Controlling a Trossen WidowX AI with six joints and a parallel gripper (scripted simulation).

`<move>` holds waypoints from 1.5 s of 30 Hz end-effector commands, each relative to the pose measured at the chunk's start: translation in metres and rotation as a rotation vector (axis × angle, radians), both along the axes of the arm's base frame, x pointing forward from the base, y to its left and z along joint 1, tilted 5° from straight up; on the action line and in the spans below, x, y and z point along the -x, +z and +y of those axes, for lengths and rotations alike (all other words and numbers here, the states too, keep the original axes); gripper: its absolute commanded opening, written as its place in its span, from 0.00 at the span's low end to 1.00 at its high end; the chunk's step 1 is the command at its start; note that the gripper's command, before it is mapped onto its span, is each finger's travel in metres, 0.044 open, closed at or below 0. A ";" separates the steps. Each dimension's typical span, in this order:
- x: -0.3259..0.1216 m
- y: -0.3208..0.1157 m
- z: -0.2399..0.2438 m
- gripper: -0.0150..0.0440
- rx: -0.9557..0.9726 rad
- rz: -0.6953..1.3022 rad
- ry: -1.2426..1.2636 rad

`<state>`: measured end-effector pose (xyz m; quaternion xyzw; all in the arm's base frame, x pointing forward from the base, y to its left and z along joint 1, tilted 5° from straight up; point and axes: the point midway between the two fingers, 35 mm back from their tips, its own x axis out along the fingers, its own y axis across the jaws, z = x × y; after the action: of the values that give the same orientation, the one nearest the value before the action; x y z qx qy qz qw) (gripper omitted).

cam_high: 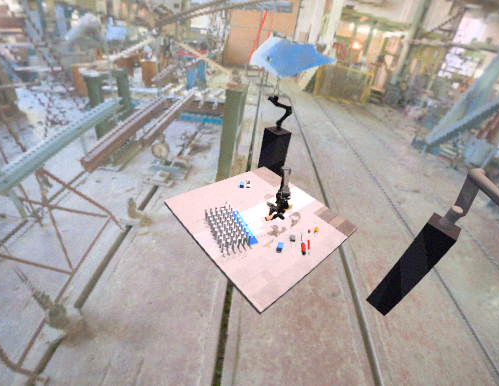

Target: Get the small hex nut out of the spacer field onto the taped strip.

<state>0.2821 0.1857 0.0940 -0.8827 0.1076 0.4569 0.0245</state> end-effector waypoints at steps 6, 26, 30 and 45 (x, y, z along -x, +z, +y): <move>-0.001 -0.053 -0.006 0.25 0.003 -0.005 0.002; 0.000 -0.095 -0.017 0.25 0.003 -0.007 0.002; -0.004 -0.095 -0.018 0.25 0.003 -0.007 0.002; -0.016 -0.094 -0.020 0.25 0.004 -0.007 0.002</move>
<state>0.2932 0.1648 -0.0017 -0.8829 0.1088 0.4564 0.0207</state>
